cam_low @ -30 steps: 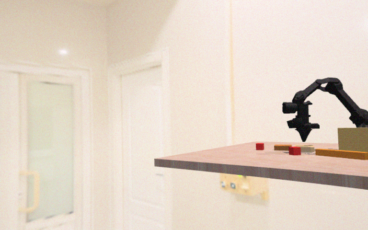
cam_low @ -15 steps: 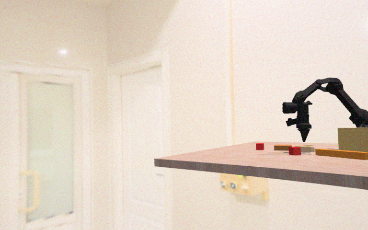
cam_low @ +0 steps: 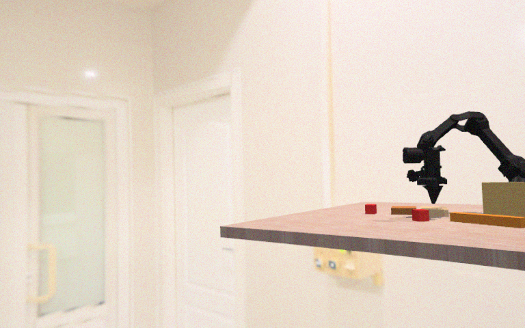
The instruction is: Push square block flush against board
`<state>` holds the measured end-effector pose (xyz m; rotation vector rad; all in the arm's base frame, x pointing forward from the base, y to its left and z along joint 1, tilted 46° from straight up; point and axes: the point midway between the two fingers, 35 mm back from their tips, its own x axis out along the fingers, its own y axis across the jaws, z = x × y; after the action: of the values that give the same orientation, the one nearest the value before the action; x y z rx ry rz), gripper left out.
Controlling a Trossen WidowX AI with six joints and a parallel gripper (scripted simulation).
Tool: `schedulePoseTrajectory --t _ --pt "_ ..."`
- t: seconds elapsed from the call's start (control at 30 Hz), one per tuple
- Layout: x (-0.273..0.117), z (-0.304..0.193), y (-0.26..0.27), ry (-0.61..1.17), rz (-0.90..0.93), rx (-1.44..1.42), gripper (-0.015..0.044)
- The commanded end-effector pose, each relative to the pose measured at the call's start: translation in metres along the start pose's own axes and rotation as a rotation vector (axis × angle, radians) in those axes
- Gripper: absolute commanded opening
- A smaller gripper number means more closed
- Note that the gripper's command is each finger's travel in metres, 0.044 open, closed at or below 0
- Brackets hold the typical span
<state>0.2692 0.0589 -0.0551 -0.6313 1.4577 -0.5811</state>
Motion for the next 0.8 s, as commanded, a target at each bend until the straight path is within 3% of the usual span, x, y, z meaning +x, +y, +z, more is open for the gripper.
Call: schedulePoseTrajectory --t 0.0,0.77 --pt "0.005 0.0 -0.002 -0.002 -0.006 0.105 0.0" --pt "0.034 0.0 -0.009 -0.001 -0.009 0.892 0.0"
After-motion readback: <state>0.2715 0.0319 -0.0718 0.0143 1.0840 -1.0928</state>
